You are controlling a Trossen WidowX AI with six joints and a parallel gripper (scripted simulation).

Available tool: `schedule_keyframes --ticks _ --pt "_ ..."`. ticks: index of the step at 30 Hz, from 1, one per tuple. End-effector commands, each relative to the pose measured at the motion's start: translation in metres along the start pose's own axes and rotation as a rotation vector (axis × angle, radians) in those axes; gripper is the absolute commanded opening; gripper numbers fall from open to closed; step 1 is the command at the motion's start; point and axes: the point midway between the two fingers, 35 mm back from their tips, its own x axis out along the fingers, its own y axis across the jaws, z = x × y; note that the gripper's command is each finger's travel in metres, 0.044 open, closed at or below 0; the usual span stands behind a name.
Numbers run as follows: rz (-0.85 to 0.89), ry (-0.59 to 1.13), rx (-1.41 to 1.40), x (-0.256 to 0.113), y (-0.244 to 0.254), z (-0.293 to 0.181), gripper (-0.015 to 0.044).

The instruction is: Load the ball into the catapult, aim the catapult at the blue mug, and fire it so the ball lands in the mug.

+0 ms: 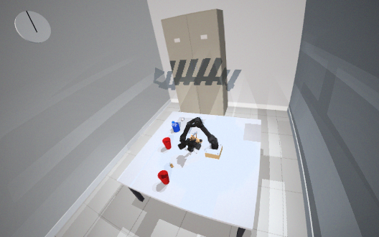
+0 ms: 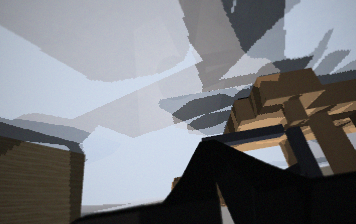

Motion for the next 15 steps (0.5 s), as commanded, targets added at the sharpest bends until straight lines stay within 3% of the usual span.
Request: schedule_keyframes --ticks 1,9,15 --pt "0.000 0.008 -0.010 0.006 0.002 0.001 0.0000" --pt "0.000 0.008 -0.010 0.018 0.002 0.013 0.0000" --pt "-0.002 -0.009 -0.004 -0.072 -0.003 -0.010 0.0000"
